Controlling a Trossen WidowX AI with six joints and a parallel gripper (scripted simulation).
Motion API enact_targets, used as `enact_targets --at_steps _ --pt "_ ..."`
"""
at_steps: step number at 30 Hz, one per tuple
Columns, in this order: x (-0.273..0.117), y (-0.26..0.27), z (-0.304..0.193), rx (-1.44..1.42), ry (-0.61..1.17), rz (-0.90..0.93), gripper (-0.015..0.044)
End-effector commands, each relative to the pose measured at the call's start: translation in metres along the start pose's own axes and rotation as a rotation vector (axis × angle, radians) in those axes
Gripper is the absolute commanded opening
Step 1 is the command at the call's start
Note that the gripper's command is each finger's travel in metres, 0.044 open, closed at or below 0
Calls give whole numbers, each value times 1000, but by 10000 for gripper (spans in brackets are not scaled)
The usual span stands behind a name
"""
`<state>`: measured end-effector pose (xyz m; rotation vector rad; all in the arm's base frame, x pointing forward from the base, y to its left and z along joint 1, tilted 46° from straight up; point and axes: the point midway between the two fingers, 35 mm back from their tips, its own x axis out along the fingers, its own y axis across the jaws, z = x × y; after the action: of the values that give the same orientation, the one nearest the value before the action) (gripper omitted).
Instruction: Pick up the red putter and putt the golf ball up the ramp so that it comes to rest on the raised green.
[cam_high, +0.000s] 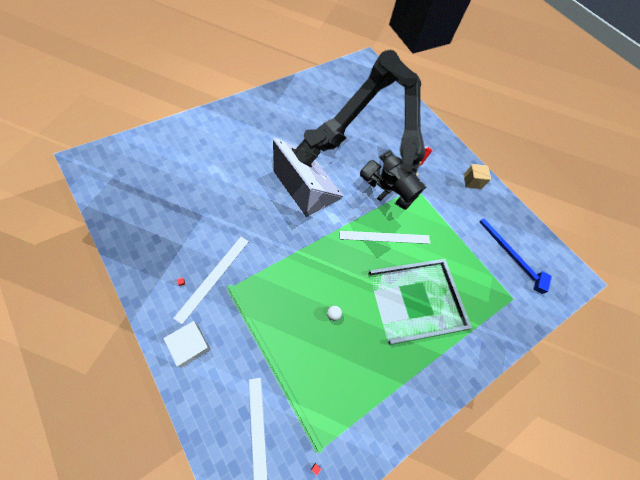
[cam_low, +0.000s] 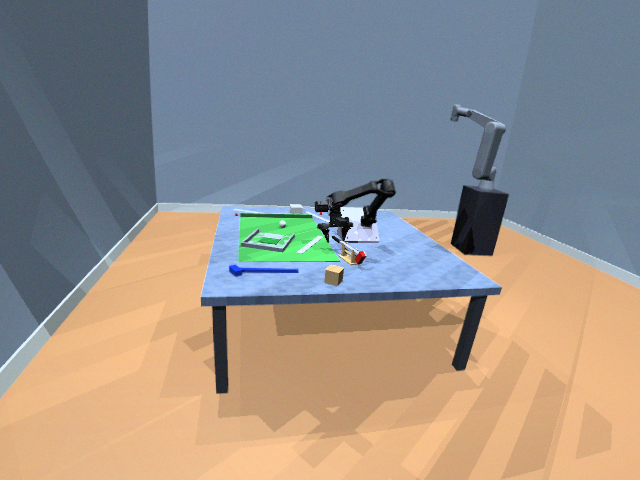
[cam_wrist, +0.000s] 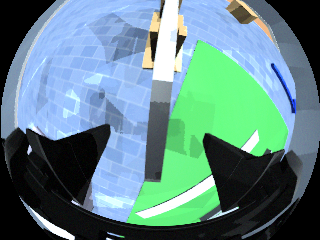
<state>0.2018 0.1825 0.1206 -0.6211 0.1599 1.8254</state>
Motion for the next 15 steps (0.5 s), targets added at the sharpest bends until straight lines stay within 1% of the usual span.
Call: enact_targets --at_steps 1,11,15 --pt "6 1 -1 5 -4 3 440" --pt "19 1 -4 5 -6 2 440" --pt "16 0 -4 -1 -1 1 335"
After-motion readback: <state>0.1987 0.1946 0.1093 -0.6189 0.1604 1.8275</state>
